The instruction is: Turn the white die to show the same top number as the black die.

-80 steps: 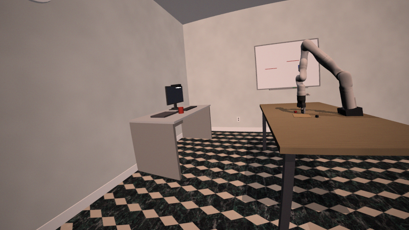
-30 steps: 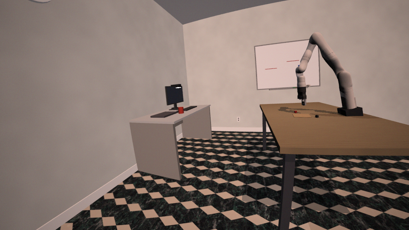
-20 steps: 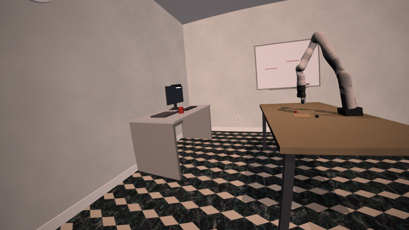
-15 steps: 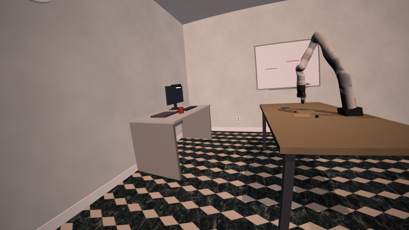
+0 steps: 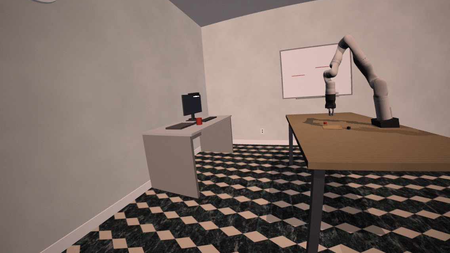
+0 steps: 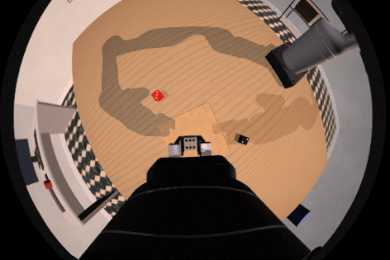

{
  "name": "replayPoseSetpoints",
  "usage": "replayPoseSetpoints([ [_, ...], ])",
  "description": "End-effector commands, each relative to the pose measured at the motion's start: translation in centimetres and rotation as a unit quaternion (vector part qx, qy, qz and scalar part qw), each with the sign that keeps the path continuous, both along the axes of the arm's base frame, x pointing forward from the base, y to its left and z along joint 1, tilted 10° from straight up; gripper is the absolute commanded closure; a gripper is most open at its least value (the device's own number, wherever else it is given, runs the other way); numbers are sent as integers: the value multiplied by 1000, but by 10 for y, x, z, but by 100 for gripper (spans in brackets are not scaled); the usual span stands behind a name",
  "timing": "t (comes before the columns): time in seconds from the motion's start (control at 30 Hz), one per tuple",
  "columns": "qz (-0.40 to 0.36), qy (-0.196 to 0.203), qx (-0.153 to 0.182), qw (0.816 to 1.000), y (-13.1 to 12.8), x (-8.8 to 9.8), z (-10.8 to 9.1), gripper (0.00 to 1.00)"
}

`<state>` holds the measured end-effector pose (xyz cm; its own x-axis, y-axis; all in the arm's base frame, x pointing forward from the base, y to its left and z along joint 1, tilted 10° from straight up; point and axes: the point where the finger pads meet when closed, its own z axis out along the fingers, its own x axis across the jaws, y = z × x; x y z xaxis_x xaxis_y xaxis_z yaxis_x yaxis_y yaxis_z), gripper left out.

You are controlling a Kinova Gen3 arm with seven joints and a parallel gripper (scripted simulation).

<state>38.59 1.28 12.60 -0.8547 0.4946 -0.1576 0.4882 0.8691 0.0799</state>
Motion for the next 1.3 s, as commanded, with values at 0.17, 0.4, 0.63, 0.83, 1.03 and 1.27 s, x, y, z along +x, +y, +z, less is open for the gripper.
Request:
replayPoseSetpoints([
  [0.17,31,3,1,1000,22,1,-3,60],
  [0.4,32,1,8,999,22,1,-3,60],
  [0.63,37,-10,32,999,23,0,-4,60],
  [0.83,41,-27,57,997,22,1,-4,60],
  [1.03,47,-40,88,994,22,0,-6,60],
  [1.27,55,-67,137,987,21,1,-7,60],
])
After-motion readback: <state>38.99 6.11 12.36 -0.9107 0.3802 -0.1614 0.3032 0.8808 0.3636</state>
